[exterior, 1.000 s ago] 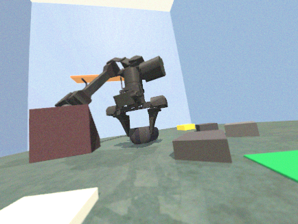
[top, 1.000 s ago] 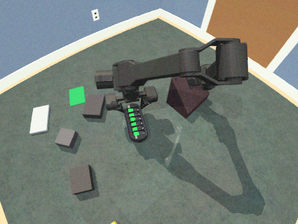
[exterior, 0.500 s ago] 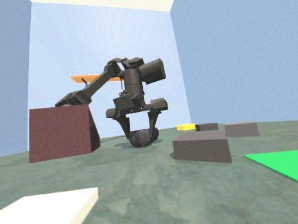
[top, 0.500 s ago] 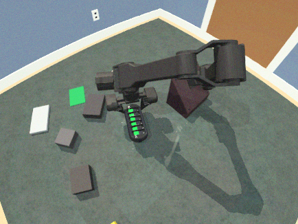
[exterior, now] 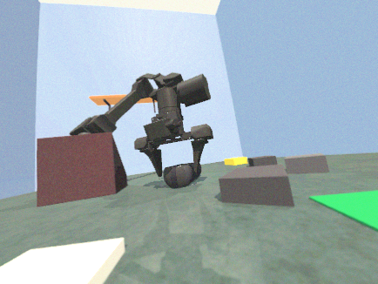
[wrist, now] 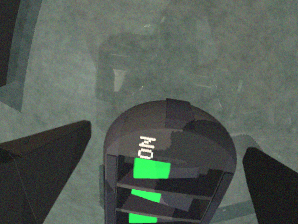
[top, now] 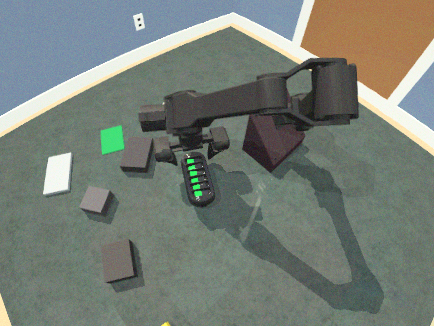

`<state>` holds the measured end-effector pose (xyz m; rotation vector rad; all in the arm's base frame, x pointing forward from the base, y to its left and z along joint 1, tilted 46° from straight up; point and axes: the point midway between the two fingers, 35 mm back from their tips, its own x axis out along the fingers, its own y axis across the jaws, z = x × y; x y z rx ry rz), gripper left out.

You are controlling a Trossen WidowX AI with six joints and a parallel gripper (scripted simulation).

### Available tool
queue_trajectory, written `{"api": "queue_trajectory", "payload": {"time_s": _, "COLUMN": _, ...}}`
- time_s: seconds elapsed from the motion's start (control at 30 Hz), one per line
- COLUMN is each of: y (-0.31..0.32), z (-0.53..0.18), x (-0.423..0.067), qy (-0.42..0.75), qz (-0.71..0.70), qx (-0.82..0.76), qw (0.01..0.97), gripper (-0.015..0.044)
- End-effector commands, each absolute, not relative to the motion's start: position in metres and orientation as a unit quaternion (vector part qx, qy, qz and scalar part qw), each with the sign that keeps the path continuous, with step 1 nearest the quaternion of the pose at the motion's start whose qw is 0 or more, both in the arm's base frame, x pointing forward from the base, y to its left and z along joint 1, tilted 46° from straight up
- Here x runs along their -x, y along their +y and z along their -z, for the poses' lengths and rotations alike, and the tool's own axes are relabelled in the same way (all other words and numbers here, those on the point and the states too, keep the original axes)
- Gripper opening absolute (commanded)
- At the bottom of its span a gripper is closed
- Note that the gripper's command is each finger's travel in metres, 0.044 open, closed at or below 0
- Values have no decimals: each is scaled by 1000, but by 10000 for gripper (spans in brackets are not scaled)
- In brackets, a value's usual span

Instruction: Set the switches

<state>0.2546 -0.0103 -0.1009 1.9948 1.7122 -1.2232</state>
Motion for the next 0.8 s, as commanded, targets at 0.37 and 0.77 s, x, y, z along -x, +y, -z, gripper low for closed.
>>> {"api": "queue_trajectory", "payload": {"time_s": 0.37, "y": 1, "z": 35, "x": -282, "qy": 587, "qz": 418, "qx": -683, "qw": 120, "gripper": 440}}
{"api": "queue_trajectory", "payload": {"time_s": 0.77, "y": 1, "z": 35, "x": -282, "qy": 587, "qz": 418, "qx": -683, "qw": 120, "gripper": 440}}
